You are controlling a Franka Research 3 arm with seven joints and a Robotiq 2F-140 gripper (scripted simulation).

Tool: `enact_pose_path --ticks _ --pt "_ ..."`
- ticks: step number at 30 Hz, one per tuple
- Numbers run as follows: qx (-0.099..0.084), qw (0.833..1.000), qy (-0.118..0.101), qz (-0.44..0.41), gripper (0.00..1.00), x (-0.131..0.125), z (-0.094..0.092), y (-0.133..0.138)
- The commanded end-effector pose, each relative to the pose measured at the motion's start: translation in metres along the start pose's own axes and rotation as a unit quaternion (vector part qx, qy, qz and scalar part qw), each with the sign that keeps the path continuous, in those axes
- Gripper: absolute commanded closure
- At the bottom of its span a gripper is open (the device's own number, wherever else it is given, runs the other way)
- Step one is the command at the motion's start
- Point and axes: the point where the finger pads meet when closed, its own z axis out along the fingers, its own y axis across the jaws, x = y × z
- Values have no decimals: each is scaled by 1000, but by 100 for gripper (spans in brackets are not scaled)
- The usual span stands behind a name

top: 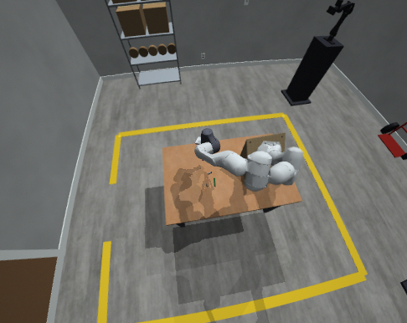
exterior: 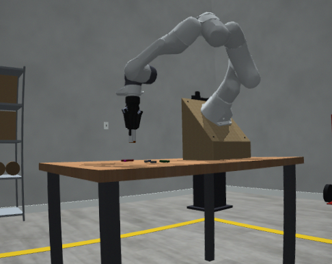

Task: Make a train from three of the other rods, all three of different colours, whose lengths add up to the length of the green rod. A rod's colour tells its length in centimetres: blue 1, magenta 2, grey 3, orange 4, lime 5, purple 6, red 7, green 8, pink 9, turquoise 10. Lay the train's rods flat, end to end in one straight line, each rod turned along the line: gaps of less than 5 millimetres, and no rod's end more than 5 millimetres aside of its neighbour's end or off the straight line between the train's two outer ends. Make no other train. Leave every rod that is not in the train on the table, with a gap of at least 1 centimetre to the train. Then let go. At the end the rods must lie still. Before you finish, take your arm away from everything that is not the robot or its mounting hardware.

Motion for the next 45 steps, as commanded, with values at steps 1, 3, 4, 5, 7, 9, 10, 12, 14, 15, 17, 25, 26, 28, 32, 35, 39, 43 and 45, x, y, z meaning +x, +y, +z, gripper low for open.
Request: enact_pose_path --ticks 1,3,4,5,7,9,10,12,14,15,17,25,26,28,32,35,39,43,45 --pt "-7 1000 -10 7 97 -6 -2 5" --pt "-7 1000 -10 7 97 -6 -2 5" --pt "-7 1000 -10 7 97 -6 -2 5" --pt "-7 1000 -10 7 97 -6 -2 5" --pt "-7 1000 -10 7 97 -6 -2 5" --pt "-7 1000 -10 7 97 -6 -2 5" --pt "-7 1000 -10 8 97 -7 -2 5" --pt "-7 1000 -9 25 97 -8 -2 4" --pt "-9 997 -8 76 97 -14 -2 1" --pt "-9 995 -8 98 97 -17 -3 0" --pt "-10 994 -8 113 97 -19 -3 -1" --pt "-11 986 -6 167 97 -25 -3 -4" --pt "-11 985 -6 174 97 -26 -3 -4" --pt "-11 982 -6 189 97 -28 -3 -5" --pt "-11 976 -5 218 97 -32 -3 -7" --pt "-12 971 -5 239 97 -34 -3 -8" --pt "-12 967 -5 253 97 -36 -3 -9" --pt "-12 956 -4 294 97 -42 -3 -11" --pt "-12 951 -4 308 97 -43 -3 -12"
